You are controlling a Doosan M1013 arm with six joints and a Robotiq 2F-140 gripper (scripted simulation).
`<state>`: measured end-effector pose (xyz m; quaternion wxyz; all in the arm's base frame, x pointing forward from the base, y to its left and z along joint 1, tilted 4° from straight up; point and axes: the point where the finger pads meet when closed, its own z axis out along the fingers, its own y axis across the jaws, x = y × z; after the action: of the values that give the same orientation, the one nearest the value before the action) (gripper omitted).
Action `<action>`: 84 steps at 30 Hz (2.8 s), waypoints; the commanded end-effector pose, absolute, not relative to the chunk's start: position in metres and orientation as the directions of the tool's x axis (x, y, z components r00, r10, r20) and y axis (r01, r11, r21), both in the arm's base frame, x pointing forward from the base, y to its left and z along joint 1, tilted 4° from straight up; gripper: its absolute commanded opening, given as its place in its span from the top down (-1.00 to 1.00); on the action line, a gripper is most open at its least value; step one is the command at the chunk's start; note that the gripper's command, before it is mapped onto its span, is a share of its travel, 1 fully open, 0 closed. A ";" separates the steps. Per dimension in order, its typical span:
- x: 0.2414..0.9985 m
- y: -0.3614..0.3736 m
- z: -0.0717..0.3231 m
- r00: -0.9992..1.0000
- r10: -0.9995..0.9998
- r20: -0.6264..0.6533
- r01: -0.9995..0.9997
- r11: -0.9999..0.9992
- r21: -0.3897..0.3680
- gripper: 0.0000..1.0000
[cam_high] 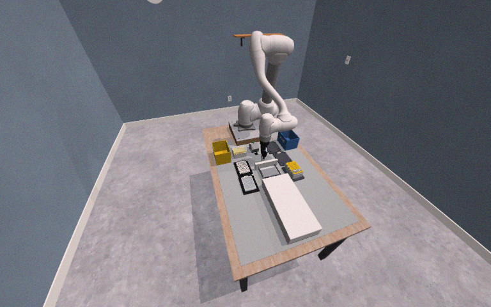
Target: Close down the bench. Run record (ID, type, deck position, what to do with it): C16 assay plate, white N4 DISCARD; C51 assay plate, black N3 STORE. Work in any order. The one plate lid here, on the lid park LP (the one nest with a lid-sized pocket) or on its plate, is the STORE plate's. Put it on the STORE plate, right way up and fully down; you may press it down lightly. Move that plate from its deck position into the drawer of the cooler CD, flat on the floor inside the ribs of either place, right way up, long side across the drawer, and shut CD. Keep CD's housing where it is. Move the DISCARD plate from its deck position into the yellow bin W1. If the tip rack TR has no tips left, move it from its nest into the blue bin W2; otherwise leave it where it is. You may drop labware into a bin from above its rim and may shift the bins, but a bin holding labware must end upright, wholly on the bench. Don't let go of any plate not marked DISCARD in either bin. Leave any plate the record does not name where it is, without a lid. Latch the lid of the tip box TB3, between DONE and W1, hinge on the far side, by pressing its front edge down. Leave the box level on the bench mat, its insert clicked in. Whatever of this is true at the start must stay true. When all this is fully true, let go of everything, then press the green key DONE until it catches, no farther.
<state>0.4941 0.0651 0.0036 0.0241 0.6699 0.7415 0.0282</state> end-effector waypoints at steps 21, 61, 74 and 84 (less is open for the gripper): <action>0.515 0.067 0.005 -0.101 0.995 0.002 0.992 0.101 0.074 1.00; 0.558 0.072 0.008 -0.101 0.995 0.002 0.992 0.101 0.074 1.00; 0.571 0.073 0.009 -0.101 0.995 0.002 0.992 0.101 0.074 1.00; 0.584 0.074 0.010 -0.101 0.995 0.002 0.992 0.101 0.074 1.00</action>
<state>0.5808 0.0739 0.0100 0.0241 0.6699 0.7415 0.0281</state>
